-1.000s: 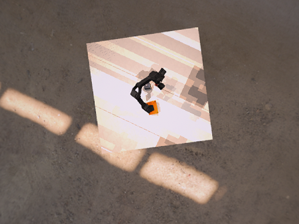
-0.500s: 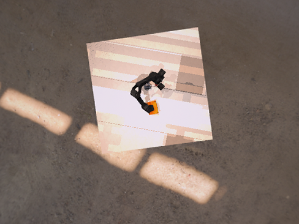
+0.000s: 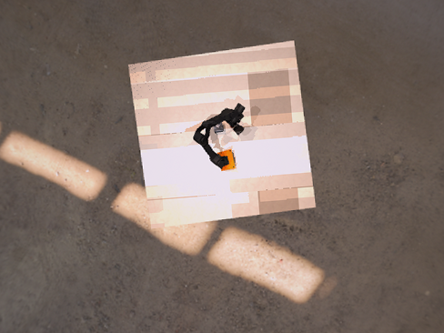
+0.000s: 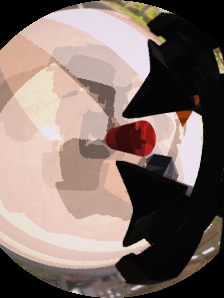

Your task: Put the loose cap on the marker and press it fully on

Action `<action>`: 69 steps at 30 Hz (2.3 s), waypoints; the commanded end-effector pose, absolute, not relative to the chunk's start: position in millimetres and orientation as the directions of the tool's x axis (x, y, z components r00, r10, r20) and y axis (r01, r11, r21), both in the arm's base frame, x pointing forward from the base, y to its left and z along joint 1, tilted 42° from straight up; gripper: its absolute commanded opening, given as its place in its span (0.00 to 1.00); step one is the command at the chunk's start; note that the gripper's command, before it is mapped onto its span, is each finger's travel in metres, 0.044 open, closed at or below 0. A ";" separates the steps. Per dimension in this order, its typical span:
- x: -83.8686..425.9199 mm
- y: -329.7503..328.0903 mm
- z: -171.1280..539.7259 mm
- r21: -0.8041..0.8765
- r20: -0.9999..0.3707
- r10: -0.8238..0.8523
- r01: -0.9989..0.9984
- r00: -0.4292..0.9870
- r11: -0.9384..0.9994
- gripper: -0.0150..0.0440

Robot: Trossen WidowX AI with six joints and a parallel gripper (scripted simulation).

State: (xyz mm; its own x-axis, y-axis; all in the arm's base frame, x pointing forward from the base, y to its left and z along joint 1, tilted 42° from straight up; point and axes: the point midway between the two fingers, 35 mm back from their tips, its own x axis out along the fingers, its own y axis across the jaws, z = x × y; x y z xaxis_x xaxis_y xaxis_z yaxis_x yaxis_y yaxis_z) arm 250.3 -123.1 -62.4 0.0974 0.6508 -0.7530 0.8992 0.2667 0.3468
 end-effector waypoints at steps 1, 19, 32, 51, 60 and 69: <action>249.3 -120.0 -64.0 0.344 -0.748 0.656 0.903 0.097 0.259 0.59; 249.1 -130.3 -54.0 0.343 -0.749 0.655 0.903 0.097 0.259 0.25; 245.7 -153.9 -28.4 0.343 -0.751 0.654 0.903 0.096 0.260 0.25; 251.3 -147.5 26.9 0.341 -0.749 0.655 0.903 0.095 0.259 0.25; 253.6 -133.3 62.7 0.341 -0.748 0.657 0.904 0.095 0.259 0.25; 252.7 -118.1 95.0 0.341 -0.746 0.659 0.904 0.094 0.258 0.25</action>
